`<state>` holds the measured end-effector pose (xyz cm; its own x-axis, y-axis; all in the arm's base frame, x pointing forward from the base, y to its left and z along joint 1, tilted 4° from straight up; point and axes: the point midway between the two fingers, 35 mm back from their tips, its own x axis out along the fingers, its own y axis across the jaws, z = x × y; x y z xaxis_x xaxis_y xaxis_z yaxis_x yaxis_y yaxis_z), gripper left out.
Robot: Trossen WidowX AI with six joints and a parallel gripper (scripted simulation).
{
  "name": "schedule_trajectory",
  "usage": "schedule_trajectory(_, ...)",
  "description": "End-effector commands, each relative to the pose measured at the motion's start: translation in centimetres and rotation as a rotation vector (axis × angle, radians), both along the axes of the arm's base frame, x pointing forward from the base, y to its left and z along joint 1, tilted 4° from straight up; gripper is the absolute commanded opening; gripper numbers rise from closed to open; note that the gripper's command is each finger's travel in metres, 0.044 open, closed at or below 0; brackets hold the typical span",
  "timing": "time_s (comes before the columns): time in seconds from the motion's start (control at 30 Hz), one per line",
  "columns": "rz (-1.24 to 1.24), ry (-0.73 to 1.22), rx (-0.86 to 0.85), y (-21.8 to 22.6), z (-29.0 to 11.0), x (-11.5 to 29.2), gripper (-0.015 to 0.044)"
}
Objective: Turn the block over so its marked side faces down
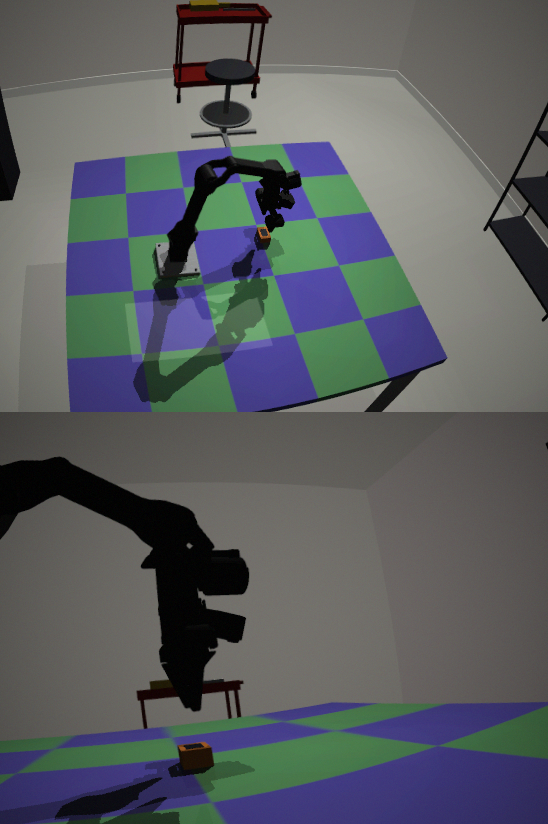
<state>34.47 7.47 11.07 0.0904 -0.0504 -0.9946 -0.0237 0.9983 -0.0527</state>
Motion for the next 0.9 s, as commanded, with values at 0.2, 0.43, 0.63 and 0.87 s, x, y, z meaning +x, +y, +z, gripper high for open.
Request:
schedule_trajectory(0.2,0.004,0.019,0.002,-0.1,-3.4,-0.1,0.0440)
schedule_trajectory(0.43,0.004,0.019,0.002,-0.1,-3.9,-0.1,0.0440)
schedule_trajectory(0.63,0.004,0.019,0.002,-0.1,-4.8,0.0,0.0440)
schedule_trajectory(0.87,0.004,0.019,0.002,-0.2,-6.0,0.1,0.0440)
